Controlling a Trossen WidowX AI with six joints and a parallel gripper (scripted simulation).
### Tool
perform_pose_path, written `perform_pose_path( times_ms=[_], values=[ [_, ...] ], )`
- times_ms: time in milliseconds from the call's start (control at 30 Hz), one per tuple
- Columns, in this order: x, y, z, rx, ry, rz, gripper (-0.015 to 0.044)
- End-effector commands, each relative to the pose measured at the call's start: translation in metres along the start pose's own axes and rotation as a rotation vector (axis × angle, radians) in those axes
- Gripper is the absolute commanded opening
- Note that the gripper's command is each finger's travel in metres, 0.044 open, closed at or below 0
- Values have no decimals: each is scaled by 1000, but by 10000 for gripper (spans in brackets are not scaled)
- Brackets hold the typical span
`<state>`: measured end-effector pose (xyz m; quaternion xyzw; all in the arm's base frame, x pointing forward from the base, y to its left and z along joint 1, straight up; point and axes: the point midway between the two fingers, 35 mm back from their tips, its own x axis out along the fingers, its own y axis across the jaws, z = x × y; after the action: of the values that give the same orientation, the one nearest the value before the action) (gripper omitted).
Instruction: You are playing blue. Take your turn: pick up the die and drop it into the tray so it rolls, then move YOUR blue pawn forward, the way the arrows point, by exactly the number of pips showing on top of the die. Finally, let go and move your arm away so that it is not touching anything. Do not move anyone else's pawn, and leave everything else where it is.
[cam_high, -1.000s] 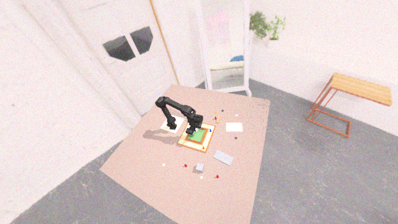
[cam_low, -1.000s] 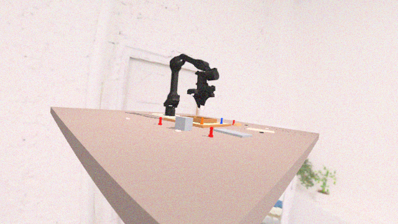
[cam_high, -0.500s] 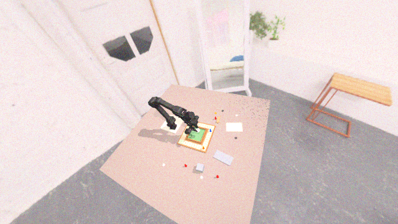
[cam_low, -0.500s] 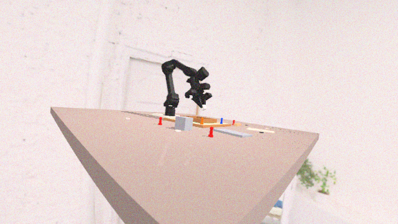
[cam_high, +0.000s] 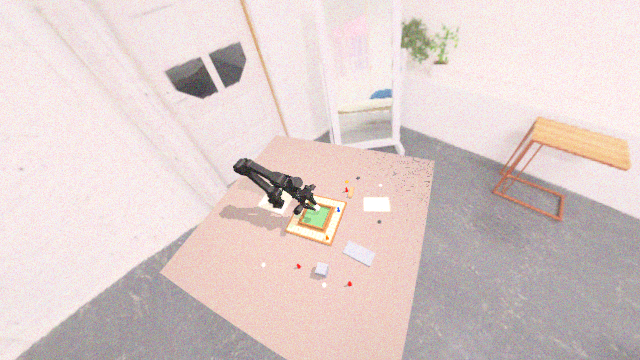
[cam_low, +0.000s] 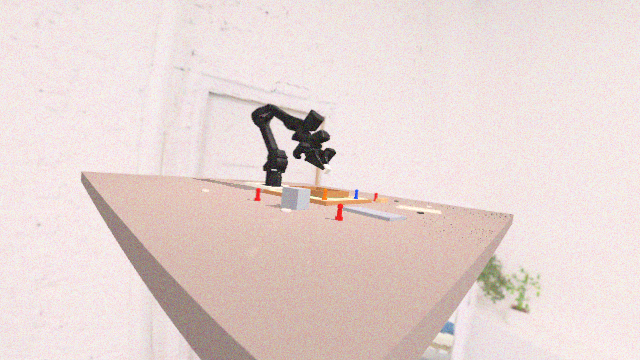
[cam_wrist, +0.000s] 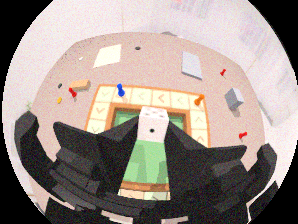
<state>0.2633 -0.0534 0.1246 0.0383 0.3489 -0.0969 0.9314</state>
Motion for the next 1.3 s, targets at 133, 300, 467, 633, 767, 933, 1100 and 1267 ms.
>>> perform_pose_path(
  times_ms=[133,300,467,633,767,933,1100,1267],
  values=[
    [-29,-1,2,-5,-20,1,0],
    [-28,-1,1,-5,-20,1,0],
    [-27,-2,1,0,-18,-2,0],
    [-27,-2,1,0,-18,-2,0],
    [-27,-2,1,0,-18,-2,53],
    [-27,-2,1,0,-18,-2,184],
    [-44,-1,20,-3,-20,0,315],
    [-54,-1,30,-5,-20,1,440]
  ],
)
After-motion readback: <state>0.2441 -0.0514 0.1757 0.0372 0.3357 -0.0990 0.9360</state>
